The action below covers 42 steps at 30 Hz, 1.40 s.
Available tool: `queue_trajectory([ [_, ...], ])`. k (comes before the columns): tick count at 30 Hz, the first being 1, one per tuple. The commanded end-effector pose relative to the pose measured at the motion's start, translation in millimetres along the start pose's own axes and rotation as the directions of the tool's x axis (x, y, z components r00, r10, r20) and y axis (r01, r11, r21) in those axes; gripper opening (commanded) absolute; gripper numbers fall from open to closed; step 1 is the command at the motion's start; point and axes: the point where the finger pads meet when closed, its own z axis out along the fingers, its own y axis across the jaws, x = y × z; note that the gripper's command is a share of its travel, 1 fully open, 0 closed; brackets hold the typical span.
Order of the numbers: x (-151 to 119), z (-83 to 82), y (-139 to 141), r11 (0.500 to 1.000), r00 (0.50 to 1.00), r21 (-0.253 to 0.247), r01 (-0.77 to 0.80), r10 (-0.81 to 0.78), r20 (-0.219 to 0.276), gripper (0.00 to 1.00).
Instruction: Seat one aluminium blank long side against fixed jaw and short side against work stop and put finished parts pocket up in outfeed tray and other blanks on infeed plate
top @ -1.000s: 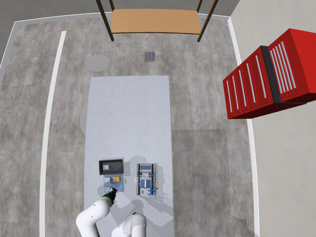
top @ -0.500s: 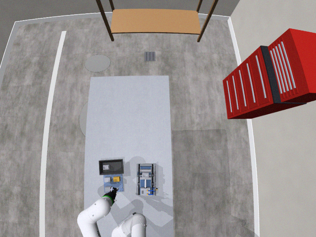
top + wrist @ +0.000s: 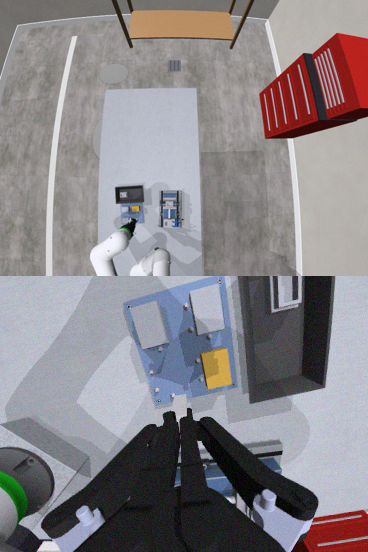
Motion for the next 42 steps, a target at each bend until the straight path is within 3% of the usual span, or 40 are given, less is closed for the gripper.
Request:
queue_trajectory([
  [1, 0, -0.2, 0, 1.000, 1.000, 0.000, 0.000, 0.000, 0.000, 0.00],
  [33, 0, -2.1, 0, 1.000, 1.000, 0.000, 0.000, 0.000, 0.000, 0.00],
  [42, 0, -16.3, 0, 1.000, 1.000, 0.000, 0.000, 0.000, 0.000, 0.00],
])
